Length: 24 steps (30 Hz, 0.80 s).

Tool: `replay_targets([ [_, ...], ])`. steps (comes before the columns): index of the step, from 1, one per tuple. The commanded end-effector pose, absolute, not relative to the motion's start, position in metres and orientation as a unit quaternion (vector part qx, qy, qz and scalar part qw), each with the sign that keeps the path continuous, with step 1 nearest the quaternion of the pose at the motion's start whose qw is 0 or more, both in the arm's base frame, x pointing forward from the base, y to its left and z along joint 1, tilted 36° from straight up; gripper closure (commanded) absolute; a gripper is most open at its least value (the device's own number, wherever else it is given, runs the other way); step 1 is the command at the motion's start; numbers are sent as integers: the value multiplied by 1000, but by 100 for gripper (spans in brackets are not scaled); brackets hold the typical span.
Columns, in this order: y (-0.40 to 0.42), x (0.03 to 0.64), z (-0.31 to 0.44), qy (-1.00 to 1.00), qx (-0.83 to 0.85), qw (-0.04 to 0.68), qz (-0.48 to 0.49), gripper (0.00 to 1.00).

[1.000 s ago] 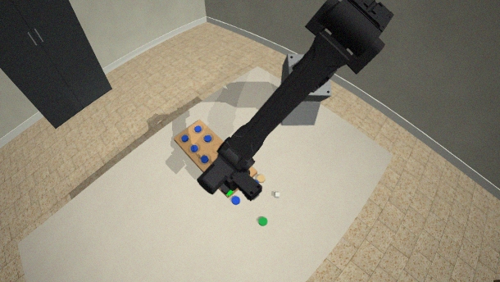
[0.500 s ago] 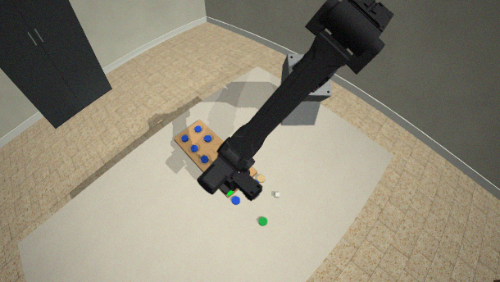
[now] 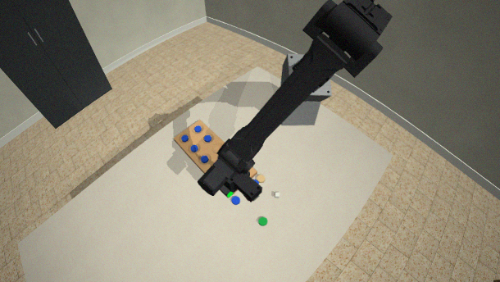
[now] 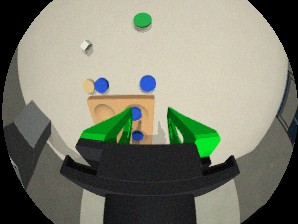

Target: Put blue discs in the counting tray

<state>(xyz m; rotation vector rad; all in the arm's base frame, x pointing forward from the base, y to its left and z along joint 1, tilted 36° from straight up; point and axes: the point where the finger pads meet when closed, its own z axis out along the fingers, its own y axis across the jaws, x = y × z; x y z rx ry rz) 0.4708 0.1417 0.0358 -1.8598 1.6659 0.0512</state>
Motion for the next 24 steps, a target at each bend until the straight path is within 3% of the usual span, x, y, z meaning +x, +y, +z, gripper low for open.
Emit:
replay_targets([
  [1, 153, 481, 34, 629, -708, 321, 19, 54],
  [24, 166, 490, 10, 630, -707, 320, 20, 54],
])
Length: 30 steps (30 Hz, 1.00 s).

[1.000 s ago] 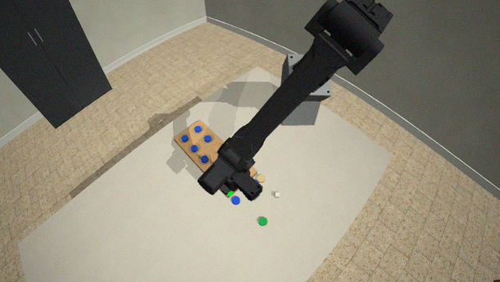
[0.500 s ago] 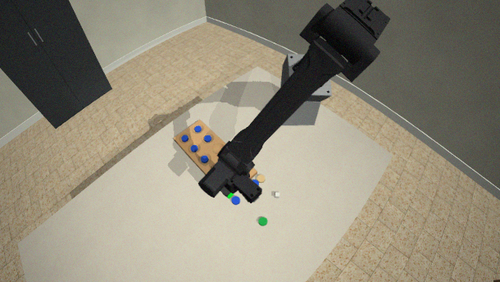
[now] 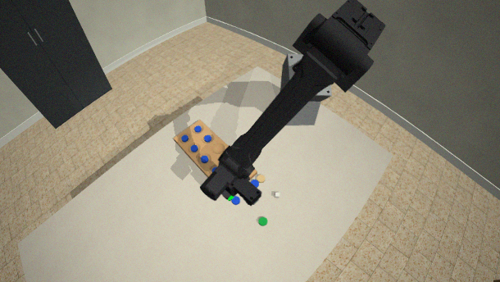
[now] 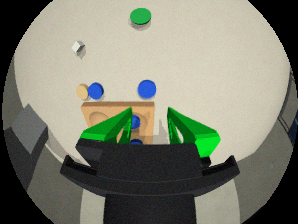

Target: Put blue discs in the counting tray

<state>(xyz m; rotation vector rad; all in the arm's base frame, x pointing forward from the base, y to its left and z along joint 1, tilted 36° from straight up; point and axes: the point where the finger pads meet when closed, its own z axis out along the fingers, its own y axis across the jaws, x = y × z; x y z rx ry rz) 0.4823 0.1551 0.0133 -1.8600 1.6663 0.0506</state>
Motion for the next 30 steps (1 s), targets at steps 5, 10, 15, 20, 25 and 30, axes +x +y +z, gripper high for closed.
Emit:
replay_targets([
  [5, 169, 492, 5, 630, -707, 320, 21, 54],
  [10, 173, 495, -2, 630, -707, 320, 21, 54],
  [15, 177, 498, -9, 631, -707, 320, 21, 54],
  [20, 179, 499, -13, 631, -707, 319, 21, 54],
  [25, 183, 502, -19, 631, -707, 319, 22, 54],
  [30, 186, 504, -25, 631, -707, 319, 22, 54],
])
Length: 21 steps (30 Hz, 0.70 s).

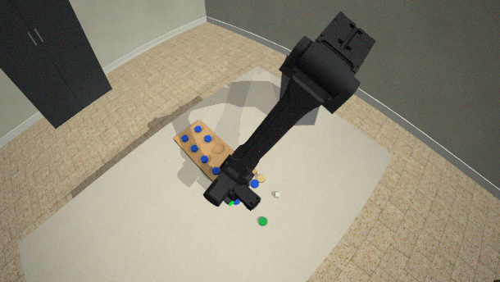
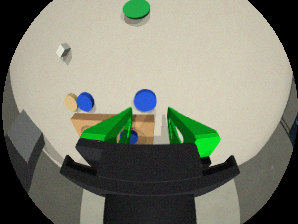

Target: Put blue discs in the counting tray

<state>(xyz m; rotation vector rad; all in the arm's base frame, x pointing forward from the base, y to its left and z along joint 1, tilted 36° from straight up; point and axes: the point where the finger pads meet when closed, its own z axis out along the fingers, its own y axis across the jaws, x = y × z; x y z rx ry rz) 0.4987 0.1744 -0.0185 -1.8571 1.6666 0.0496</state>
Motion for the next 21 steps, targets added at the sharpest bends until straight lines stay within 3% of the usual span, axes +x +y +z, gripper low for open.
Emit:
replay_targets([
  [1, 186, 504, -26, 631, -707, 319, 22, 54],
  [21, 193, 508, -39, 631, -707, 318, 23, 54],
])
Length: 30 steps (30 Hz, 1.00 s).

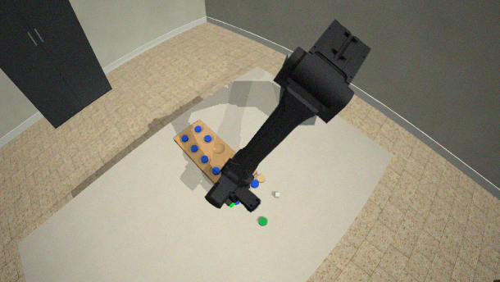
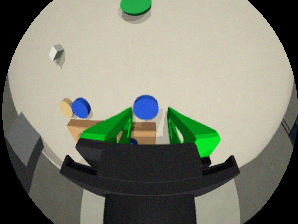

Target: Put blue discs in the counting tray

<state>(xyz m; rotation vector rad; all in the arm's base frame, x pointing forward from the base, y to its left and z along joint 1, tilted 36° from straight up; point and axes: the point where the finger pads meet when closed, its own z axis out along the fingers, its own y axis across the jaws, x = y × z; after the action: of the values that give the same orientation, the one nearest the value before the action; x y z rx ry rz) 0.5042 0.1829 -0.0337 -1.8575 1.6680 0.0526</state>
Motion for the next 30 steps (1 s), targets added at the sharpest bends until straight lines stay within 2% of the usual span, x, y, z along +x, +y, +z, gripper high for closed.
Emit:
replay_targets([
  [1, 193, 508, -39, 631, -707, 318, 23, 54],
  [30, 194, 507, -43, 631, -708, 316, 24, 54],
])
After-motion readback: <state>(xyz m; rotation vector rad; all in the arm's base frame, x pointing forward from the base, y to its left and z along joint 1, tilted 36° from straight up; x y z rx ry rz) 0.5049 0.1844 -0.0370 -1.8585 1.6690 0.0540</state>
